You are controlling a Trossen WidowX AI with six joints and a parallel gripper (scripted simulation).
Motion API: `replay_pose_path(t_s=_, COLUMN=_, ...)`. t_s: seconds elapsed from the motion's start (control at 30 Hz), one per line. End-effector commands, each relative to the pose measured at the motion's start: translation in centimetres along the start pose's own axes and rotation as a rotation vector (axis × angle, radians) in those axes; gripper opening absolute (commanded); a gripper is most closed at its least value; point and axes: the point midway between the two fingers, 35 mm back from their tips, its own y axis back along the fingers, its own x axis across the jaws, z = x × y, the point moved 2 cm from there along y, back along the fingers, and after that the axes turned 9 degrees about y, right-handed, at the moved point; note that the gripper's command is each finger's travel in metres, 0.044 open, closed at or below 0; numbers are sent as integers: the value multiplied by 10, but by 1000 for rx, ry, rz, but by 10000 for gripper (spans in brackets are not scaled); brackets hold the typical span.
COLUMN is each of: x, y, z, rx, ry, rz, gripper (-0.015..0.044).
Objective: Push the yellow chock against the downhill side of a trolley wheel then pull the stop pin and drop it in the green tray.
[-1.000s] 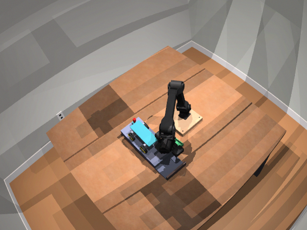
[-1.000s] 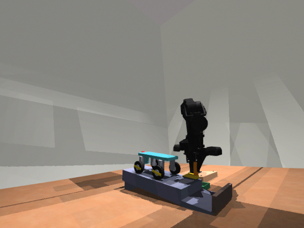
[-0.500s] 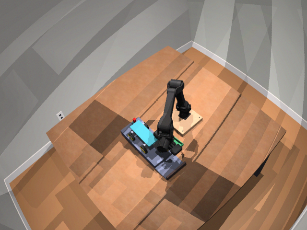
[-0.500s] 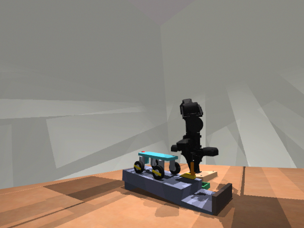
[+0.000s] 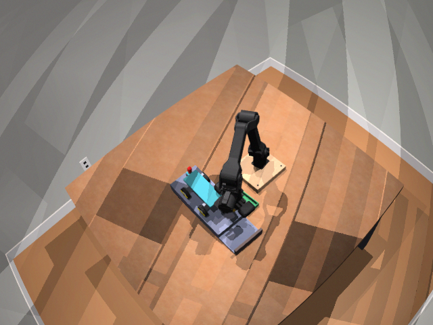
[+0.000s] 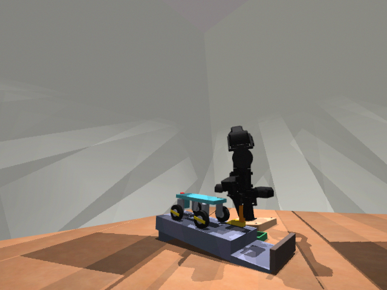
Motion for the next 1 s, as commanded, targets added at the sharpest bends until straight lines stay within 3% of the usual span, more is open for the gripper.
replay_pose_path(t_s=0.0, x=-6, y=1, z=-1, rx=-4, ry=-1, rz=-4, gripper=0)
replay_pose_path(t_s=0.67, x=-9, y=0, z=-1, rx=-1, ry=0, rz=2, gripper=0)
replay_pose_path(t_s=0.9, x=-9, y=0, z=-1, rx=-1, ry=0, rz=2, gripper=184)
replay_pose_path(t_s=0.97, x=-9, y=0, z=-1, rx=-1, ry=0, rz=2, gripper=190)
